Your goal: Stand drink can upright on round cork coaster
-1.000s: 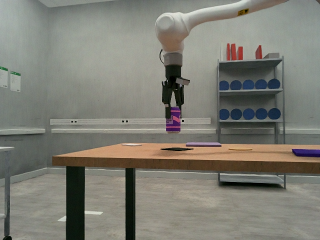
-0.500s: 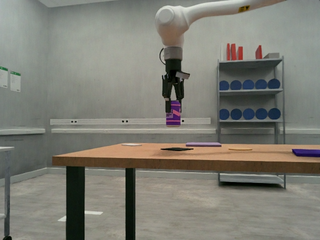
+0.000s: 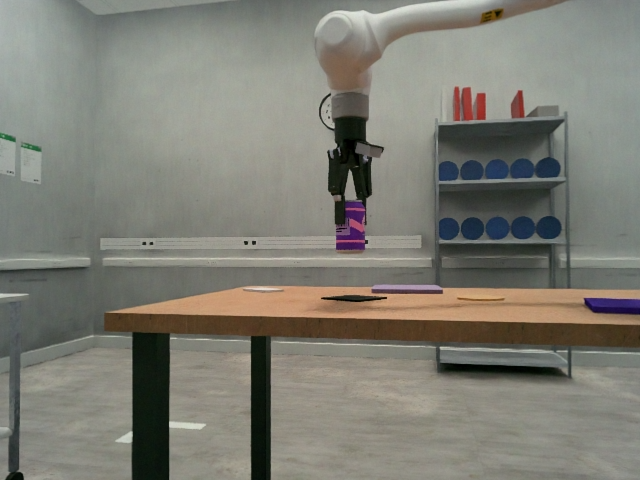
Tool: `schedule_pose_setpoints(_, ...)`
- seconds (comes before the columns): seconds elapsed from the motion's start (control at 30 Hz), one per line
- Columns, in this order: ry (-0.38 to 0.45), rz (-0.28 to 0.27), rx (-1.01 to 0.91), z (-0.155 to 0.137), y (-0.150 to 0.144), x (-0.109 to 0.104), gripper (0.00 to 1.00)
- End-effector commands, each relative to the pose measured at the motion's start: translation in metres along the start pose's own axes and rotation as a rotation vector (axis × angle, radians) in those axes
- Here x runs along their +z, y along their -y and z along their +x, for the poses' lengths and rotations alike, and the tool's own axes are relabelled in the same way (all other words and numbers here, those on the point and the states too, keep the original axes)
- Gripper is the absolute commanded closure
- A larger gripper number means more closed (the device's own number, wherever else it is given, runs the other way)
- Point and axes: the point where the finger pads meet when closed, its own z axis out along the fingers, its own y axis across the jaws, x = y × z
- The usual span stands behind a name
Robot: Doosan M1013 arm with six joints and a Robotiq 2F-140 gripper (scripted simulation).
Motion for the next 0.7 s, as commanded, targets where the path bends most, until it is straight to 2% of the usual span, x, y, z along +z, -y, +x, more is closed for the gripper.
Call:
schedule_pose_setpoints(0.0, 0.001, -0.001, 0.000, 0.004, 0.004, -0.002, 0.90)
schedule_pose_setpoints(0.33, 0.001, -0.001, 0.000, 0.019, 0.020, -0.005, 0.90)
schedule_pose_setpoints(0.67, 0.001, -0.001, 0.000, 0.050, 0.051, -0.010, 0.90)
